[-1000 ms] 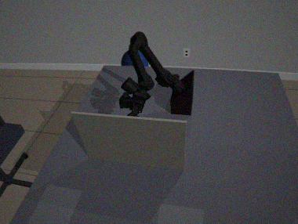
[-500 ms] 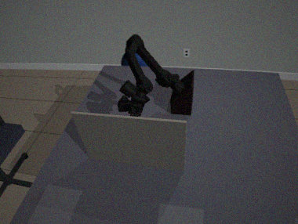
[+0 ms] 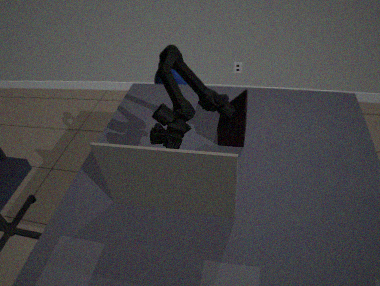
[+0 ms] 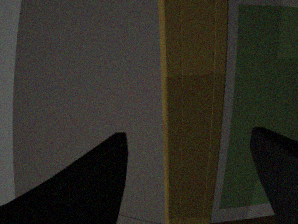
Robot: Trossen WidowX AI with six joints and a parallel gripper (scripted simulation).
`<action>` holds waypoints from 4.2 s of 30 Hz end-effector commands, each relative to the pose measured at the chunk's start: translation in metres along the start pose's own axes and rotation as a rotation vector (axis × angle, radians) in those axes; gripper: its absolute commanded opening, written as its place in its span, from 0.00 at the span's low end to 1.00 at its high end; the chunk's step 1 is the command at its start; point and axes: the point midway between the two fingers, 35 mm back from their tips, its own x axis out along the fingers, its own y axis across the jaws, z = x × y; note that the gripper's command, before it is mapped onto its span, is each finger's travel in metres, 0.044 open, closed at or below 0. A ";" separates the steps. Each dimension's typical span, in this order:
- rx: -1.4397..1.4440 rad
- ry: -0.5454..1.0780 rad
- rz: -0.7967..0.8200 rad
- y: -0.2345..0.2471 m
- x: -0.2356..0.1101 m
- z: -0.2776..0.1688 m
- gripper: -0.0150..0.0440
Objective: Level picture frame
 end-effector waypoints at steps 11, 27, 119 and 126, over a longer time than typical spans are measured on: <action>0.002 -0.004 -0.004 0.000 0.000 0.001 0.69; 0.002 -0.004 -0.004 -0.001 0.000 0.001 0.52; 0.003 -0.004 -0.004 0.009 0.000 0.001 0.25; 0.003 -0.004 -0.004 0.009 0.000 0.001 0.25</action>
